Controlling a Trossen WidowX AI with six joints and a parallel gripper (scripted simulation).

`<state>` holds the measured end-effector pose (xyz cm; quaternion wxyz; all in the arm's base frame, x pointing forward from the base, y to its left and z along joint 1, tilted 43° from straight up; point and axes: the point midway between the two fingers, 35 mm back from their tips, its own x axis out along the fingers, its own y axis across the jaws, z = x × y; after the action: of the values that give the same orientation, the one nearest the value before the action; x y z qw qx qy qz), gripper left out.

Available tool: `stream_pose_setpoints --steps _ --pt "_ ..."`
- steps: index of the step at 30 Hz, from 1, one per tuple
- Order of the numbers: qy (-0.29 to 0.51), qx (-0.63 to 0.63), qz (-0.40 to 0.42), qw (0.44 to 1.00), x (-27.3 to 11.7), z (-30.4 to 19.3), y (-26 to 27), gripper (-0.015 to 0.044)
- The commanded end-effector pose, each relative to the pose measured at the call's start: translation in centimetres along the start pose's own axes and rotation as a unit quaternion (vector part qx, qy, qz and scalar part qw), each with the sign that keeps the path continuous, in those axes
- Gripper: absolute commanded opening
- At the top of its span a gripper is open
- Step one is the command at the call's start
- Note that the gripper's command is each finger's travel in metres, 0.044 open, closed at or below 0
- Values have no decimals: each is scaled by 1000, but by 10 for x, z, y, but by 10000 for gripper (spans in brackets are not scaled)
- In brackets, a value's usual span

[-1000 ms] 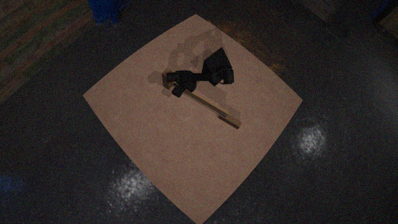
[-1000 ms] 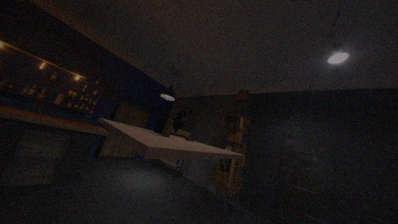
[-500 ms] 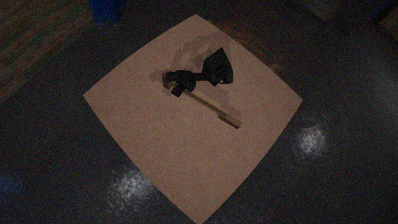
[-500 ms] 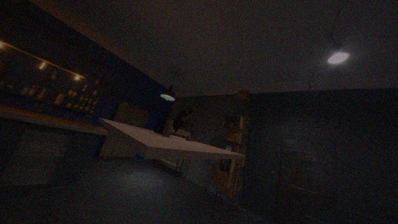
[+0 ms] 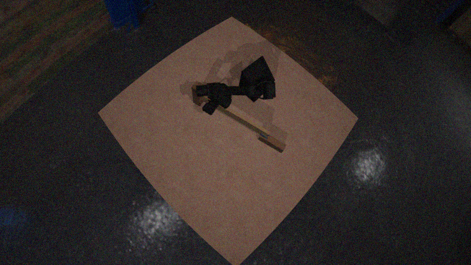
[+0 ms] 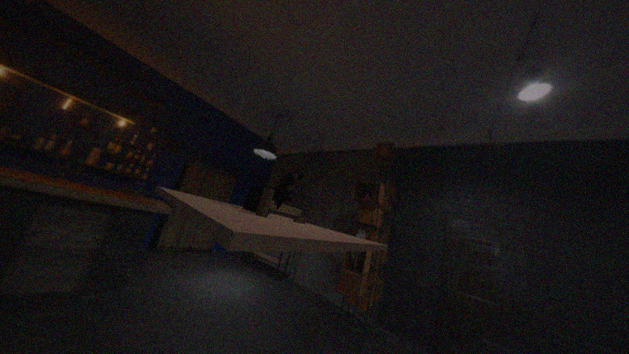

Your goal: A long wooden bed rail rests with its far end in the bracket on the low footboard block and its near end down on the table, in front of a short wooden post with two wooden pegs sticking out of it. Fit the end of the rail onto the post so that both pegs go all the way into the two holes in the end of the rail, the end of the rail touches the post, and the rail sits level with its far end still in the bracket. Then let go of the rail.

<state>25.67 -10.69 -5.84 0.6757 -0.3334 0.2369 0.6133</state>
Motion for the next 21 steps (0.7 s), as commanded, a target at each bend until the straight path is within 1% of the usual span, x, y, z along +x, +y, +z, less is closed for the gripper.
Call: stream_pose_setpoints --steps 1,16,21 --pt "0 0 0 1000 0 0 0 53" --pt "0 0 0 1000 0 0 0 440" --pt "1 0 -1 1000 -5 5 0 440"
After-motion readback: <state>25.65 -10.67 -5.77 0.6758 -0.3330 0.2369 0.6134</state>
